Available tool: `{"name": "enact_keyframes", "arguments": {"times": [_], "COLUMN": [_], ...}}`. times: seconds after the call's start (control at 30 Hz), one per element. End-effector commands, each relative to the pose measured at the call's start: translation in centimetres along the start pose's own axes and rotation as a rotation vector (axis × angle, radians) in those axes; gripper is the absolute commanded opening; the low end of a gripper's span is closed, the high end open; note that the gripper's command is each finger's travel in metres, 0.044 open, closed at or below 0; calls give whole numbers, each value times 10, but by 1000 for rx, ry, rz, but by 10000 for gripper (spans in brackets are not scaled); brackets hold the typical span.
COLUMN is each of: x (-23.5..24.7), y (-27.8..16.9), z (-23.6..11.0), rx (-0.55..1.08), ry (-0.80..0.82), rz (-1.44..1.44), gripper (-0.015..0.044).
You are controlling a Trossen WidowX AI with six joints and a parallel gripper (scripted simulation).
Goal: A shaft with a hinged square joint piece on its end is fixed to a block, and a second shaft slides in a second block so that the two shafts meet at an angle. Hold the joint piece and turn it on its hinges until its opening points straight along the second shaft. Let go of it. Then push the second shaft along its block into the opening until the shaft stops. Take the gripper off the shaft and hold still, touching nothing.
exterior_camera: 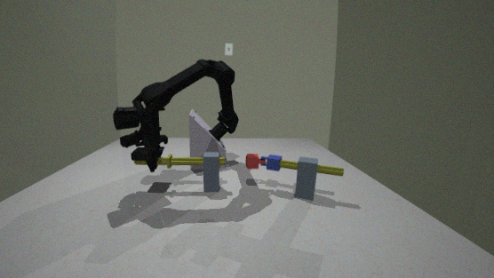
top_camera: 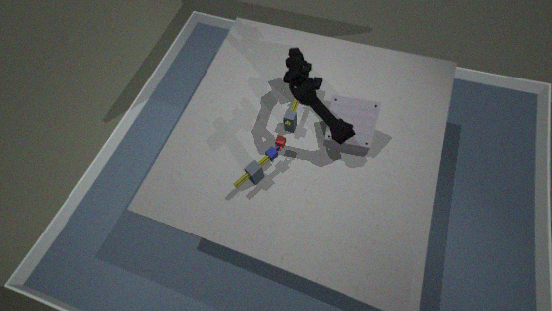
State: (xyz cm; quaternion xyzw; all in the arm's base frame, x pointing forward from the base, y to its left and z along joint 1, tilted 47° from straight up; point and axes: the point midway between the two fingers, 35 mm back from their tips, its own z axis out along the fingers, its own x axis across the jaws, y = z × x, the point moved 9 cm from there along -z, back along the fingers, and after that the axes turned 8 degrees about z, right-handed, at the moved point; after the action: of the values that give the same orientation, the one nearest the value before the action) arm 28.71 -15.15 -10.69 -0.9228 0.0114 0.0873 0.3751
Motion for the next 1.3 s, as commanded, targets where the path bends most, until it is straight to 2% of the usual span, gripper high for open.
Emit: {"name": "enact_keyframes", "arguments": {"times": [0.0, 0.73, 0.97, 1.0, 1.27], "x": [0, 0, 0, 0, -1], "y": [0, 0, 0, 0, -5], "z": [0, 0, 0, 0, 0], "rx": [0, 0, 0, 0, 2], "ry": [0, 0, 0, 0, 10], "rz": [0, 0, 0, 0, 1], "gripper": [67, 67, 20, 0, 0]}}
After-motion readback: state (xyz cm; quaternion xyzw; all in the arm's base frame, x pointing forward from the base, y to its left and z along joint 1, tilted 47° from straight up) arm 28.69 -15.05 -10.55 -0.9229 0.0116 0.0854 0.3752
